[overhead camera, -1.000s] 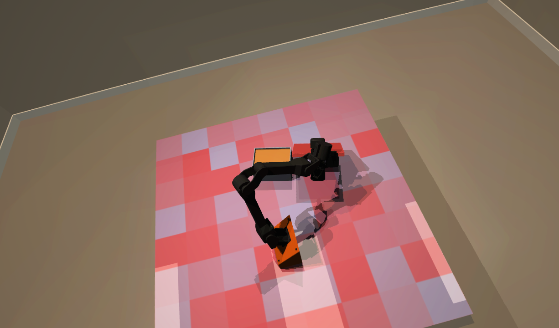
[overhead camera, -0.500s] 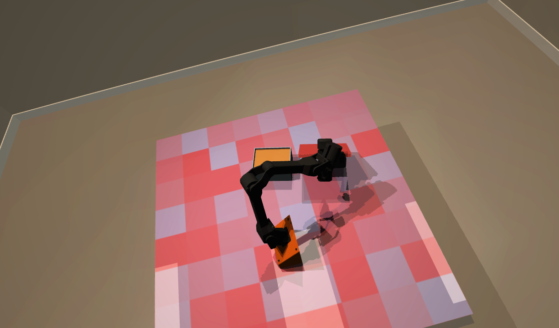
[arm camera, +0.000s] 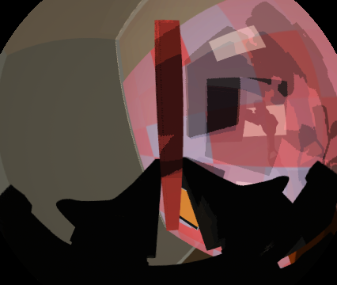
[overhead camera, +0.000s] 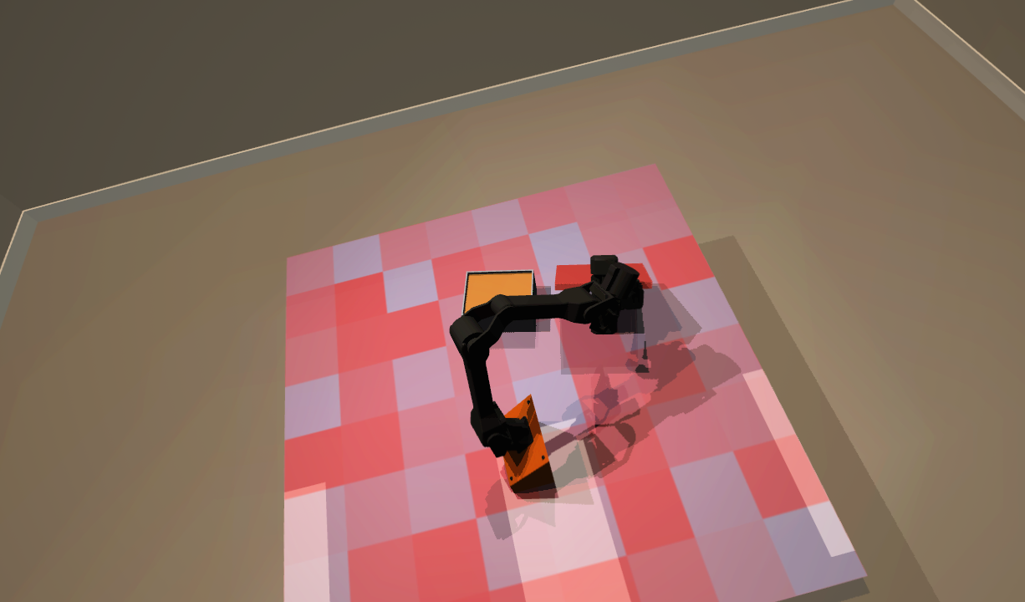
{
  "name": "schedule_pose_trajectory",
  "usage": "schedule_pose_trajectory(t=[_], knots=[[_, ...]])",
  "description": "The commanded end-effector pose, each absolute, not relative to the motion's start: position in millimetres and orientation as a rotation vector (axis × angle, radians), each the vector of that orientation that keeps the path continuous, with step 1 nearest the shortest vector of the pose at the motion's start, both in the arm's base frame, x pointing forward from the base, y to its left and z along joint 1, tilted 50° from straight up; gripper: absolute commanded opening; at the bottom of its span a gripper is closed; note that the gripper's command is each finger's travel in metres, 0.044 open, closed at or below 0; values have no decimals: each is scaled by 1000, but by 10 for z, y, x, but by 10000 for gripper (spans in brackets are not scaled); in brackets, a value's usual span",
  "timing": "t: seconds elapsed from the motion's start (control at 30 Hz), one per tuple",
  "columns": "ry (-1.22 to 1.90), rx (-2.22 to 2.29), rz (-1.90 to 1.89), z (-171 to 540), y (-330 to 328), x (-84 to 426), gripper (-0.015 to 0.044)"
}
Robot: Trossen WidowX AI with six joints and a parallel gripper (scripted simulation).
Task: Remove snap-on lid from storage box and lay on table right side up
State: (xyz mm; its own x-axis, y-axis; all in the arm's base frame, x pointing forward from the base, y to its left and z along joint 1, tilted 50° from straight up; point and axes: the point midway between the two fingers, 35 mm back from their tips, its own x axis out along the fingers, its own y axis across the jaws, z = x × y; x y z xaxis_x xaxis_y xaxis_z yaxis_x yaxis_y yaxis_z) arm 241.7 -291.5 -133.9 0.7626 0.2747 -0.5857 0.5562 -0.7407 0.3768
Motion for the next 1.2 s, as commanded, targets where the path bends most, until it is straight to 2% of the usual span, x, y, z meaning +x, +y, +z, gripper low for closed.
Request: schedule_pose_trajectory(t=[0.0,1.17], knots=[[617,2407,-671,-1347,-2885,2430,0],[617,2408,-670,-1544,-2635,2456,0]])
